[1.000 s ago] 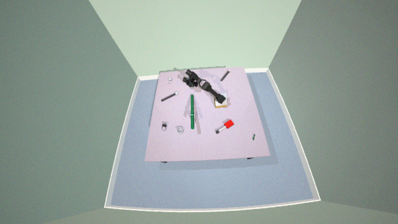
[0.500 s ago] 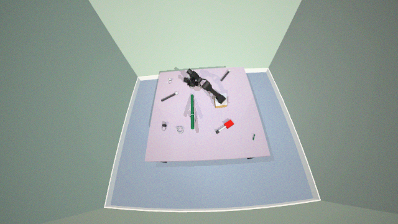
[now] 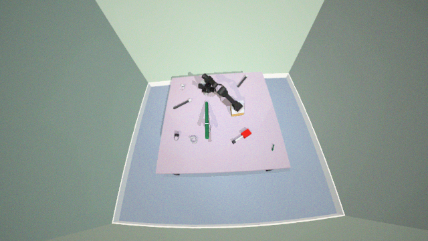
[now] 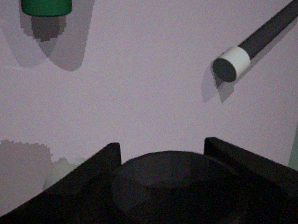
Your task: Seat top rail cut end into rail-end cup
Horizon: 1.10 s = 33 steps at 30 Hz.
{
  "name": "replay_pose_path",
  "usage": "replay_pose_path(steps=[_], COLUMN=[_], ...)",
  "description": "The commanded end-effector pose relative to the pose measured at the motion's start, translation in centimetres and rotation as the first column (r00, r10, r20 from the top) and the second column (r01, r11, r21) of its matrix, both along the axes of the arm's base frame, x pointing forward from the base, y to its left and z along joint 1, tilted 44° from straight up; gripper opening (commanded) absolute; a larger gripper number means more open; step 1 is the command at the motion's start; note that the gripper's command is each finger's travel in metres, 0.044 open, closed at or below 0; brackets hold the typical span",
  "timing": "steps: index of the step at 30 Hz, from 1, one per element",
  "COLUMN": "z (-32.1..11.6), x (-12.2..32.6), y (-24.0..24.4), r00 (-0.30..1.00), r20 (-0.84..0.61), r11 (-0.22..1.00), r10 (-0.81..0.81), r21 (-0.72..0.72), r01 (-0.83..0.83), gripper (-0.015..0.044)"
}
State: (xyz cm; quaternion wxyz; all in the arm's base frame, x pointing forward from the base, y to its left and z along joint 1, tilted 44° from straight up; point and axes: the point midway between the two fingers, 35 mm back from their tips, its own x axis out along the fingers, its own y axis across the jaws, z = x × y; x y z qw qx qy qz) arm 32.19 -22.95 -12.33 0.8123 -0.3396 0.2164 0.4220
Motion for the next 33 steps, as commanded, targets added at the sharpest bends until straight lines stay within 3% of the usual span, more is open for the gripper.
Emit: replay_pose_path(steps=[1,30,33], z=[-0.05,-0.01,-0.01], x=[-0.29,-0.13,-0.13], y=[-0.06,0.00,0.00], r00=[1.000,1.000,1.000], r20=[0.011,0.008,0.008], r11=[1.000,1.000,1.000], r10=[0.013,0.009,0.009], r21=[-0.001,-0.001,-0.001], r01=[-0.013,-0.009,-0.009], gripper=[0.0000,0.0000,0.0079])
